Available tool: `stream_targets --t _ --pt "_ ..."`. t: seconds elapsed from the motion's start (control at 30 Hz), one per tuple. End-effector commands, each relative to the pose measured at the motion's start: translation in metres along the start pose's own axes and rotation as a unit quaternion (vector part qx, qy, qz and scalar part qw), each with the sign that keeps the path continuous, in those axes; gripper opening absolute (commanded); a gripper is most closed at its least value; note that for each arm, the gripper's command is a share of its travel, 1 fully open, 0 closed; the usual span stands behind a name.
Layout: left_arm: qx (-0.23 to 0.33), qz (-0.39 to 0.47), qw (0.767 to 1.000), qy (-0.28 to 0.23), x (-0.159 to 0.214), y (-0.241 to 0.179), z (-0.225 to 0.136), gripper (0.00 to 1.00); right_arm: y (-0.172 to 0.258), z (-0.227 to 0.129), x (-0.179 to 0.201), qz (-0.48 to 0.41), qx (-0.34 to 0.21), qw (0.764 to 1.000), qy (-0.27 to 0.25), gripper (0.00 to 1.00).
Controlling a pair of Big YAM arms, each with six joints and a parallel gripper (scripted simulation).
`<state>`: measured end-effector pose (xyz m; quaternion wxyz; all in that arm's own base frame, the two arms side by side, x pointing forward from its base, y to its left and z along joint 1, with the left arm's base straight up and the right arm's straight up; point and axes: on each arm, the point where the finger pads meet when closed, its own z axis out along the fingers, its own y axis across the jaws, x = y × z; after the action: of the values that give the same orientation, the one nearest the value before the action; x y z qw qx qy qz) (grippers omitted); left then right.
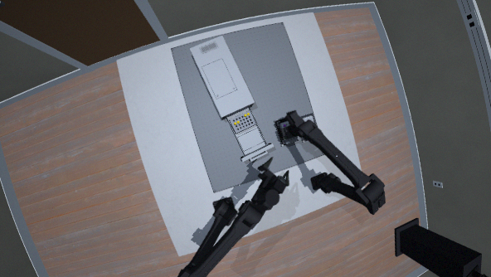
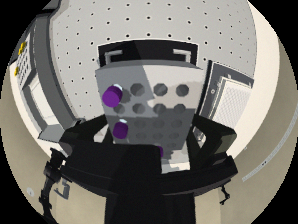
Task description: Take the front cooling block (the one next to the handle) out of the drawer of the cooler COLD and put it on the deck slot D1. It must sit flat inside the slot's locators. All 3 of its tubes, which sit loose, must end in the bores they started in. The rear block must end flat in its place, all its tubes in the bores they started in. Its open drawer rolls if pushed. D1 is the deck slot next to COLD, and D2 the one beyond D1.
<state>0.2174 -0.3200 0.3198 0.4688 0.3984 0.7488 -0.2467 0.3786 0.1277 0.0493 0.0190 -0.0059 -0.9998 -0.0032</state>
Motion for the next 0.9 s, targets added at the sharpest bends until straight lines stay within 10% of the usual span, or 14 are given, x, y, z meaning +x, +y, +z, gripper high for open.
stream_targets --t 0.0,0.87 --pt "0.001 -0.007 1.000 -0.024 -0.021 -0.001 -0.006 1.00 0.014 -0.045 -0.029 -0.003 -0.024 0.998 -0.062 0.84" --pt "0.001 -0.007 1.000 -0.024 -0.021 -0.001 -0.006 1.00 0.012 -0.041 -0.038 0.001 -0.028 0.999 -0.032 0.84"
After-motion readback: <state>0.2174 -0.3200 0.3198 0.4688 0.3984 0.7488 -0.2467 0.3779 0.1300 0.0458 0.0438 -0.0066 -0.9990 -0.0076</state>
